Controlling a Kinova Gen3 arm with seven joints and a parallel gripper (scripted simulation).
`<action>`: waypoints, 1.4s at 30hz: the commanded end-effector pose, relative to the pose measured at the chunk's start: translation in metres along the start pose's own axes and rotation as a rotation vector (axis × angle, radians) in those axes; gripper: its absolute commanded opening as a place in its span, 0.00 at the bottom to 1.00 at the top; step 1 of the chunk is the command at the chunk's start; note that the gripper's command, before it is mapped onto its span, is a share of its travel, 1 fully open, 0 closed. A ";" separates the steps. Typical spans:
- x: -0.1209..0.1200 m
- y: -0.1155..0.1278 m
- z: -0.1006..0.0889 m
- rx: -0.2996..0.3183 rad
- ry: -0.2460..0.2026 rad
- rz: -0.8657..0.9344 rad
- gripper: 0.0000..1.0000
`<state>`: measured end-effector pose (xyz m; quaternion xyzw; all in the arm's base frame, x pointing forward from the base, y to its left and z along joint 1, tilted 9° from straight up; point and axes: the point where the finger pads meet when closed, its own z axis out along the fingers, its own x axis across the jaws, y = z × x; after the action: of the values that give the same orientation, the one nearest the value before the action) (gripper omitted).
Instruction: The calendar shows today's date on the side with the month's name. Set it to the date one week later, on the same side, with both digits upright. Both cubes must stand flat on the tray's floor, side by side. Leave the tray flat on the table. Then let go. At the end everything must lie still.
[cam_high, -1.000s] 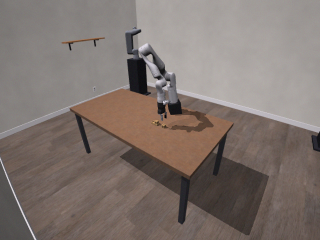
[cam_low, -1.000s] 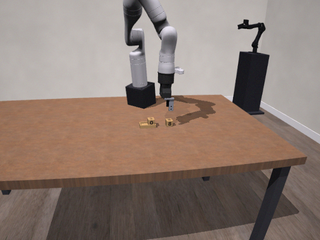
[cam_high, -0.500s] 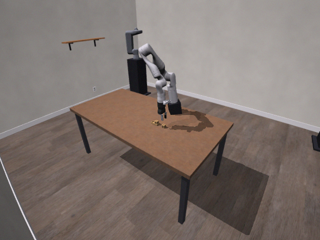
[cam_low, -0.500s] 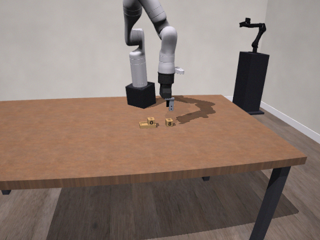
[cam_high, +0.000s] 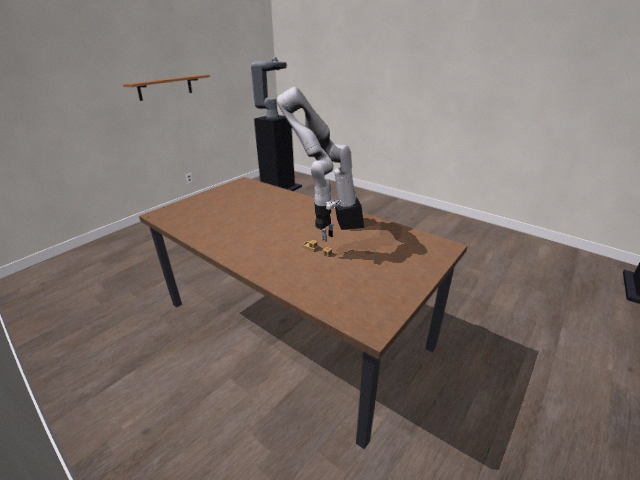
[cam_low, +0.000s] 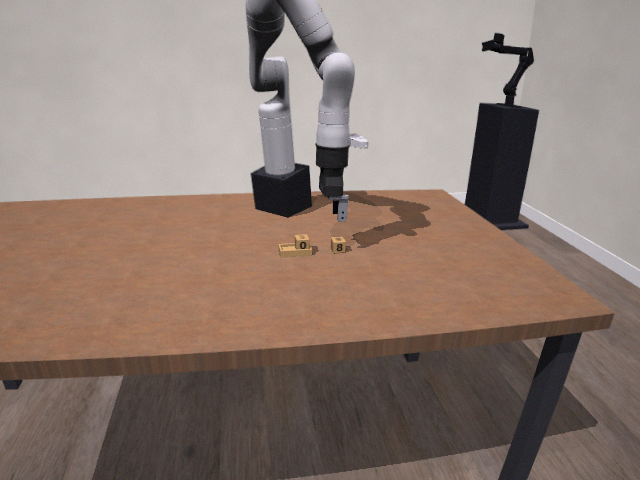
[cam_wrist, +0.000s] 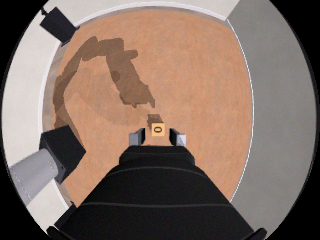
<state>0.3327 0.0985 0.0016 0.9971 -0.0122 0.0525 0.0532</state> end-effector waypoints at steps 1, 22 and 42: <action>0.000 0.000 0.000 0.000 0.001 0.000 0.90; 0.000 0.000 0.000 0.000 0.001 0.000 0.90; 0.001 0.000 0.014 0.000 0.001 0.000 0.90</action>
<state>0.3371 0.0964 -0.0089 0.9969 -0.0138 0.0563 0.0530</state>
